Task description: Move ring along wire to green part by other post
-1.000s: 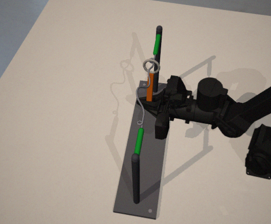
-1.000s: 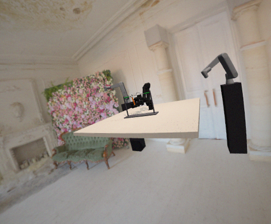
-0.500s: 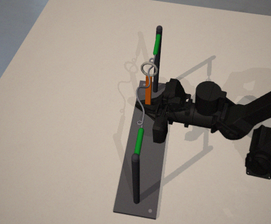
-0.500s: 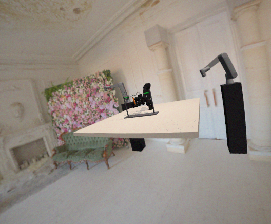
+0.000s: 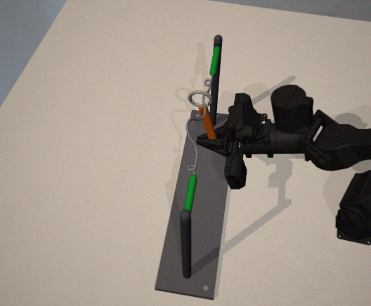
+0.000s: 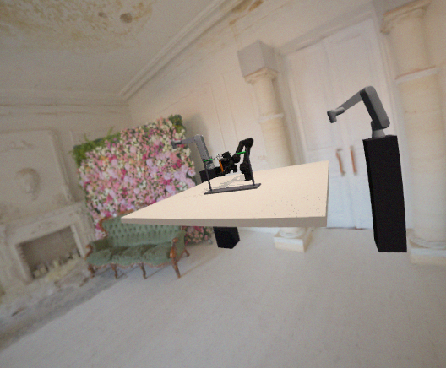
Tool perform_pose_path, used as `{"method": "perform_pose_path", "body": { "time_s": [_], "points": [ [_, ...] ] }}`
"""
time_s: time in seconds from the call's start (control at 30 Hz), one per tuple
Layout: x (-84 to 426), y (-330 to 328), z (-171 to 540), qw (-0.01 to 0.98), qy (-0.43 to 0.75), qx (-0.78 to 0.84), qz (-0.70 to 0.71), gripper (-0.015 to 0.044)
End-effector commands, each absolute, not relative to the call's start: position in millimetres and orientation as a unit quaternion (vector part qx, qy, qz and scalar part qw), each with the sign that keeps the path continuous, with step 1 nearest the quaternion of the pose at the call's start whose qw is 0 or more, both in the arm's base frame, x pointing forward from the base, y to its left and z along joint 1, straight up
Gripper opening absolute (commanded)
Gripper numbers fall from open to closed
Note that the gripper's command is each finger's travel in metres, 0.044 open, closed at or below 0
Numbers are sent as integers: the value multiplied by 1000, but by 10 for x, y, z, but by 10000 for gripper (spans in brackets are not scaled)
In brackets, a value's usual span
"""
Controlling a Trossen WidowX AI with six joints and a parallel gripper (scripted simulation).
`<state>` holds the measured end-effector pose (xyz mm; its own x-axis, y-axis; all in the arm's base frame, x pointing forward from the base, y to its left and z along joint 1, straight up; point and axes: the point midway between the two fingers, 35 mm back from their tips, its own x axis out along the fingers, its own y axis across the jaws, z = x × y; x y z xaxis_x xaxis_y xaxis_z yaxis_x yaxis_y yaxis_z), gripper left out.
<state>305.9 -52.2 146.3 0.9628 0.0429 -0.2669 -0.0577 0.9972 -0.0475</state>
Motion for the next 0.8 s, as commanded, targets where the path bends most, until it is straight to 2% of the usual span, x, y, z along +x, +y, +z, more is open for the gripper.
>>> {"method": "perform_pose_path", "body": {
  "time_s": [0.0, 0.3, 0.77],
  "points": [
    [2983, -579, 1538, 985, 154, -67, 48, -150],
    [2856, -667, 1573, 968, 194, -136, 87, -150],
    [2756, -403, 1521, 973, 213, -70, 61, -150]
  ]
}}
